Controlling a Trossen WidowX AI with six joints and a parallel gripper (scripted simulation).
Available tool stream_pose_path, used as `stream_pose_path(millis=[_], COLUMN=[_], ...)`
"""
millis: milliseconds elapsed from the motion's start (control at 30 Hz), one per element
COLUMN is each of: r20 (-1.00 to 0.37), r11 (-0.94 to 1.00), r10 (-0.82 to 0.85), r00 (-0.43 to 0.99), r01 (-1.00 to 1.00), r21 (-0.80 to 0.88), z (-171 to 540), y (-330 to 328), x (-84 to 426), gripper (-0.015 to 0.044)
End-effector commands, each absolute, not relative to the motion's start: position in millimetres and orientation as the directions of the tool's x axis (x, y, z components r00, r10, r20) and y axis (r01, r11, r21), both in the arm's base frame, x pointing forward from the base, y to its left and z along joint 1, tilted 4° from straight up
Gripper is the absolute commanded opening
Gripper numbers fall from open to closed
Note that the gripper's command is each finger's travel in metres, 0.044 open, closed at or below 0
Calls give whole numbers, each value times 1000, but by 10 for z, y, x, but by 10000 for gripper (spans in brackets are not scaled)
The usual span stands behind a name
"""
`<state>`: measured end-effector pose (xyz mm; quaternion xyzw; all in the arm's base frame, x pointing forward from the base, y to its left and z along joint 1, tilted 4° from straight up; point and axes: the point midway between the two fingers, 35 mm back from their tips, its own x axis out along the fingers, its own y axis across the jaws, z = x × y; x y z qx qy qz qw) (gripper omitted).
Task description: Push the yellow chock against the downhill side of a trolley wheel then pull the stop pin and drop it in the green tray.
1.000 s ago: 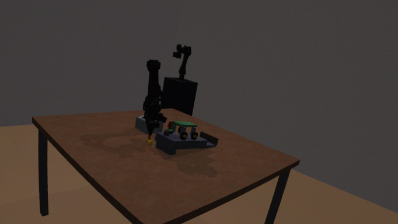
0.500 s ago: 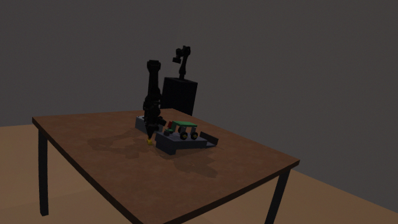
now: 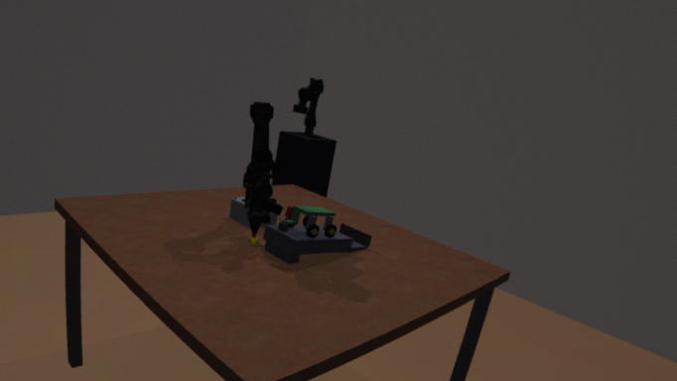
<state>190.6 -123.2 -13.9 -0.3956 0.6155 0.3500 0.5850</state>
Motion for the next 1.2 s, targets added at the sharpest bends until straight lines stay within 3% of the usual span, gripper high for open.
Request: stream_pose_path(millis=[0,133,1167], r20=[-997,-997,-997], r11=[442,442,439], r10=[-79,-78,-71], r00=[0,-1,-5], r01=[-896,-896,-898], r21=[-35,-34,-27], z=[-135,-127,829], y=[-1234,-1234,-1142], x=[1910,1911,1853], gripper=[38,0,0])
